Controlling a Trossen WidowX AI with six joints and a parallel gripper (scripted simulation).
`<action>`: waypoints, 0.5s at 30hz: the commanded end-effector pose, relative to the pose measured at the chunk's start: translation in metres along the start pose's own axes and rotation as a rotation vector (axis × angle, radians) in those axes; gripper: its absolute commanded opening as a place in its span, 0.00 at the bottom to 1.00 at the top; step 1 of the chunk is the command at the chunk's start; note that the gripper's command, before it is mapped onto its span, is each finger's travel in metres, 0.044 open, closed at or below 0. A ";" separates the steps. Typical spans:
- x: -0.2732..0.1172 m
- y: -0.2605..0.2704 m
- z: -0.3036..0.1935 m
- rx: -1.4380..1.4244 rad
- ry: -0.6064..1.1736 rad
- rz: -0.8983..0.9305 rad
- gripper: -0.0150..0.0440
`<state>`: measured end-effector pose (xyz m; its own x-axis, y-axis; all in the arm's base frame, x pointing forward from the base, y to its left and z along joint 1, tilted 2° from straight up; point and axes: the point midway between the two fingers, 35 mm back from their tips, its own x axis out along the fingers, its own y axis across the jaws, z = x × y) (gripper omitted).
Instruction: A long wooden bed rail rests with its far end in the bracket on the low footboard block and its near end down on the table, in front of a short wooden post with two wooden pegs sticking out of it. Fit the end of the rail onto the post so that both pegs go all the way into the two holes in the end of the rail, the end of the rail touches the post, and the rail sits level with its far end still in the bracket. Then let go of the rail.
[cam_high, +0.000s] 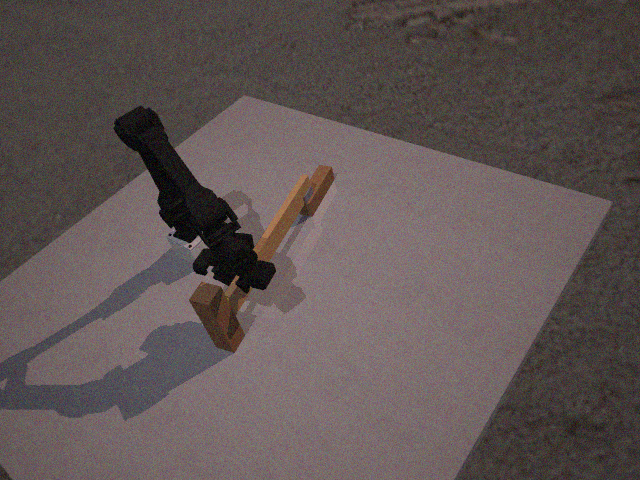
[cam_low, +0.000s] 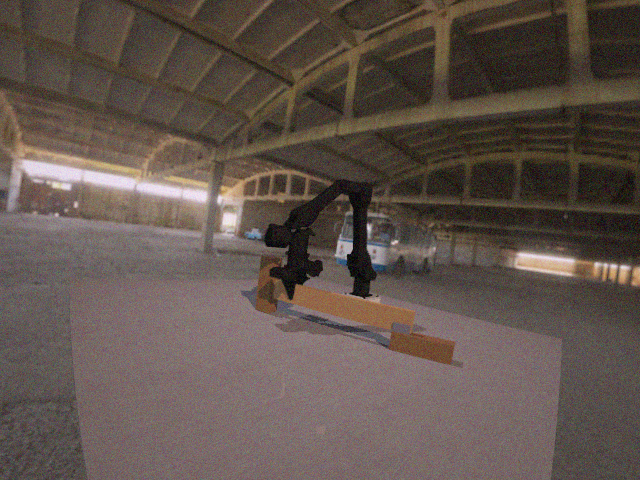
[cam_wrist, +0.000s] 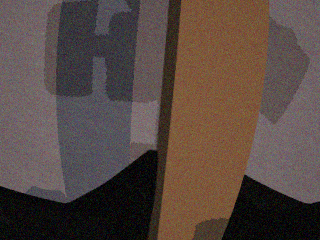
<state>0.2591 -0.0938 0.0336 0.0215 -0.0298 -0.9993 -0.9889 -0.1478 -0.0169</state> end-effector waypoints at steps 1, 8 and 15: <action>-0.003 -0.002 -0.005 0.001 0.014 -0.007 0.25; -0.002 -0.002 -0.006 0.001 0.014 -0.007 0.25; -0.002 -0.002 -0.008 0.001 0.014 -0.007 0.25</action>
<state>0.2595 -0.0975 0.0336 0.0209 -0.0322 -0.9993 -0.9890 -0.1474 -0.0159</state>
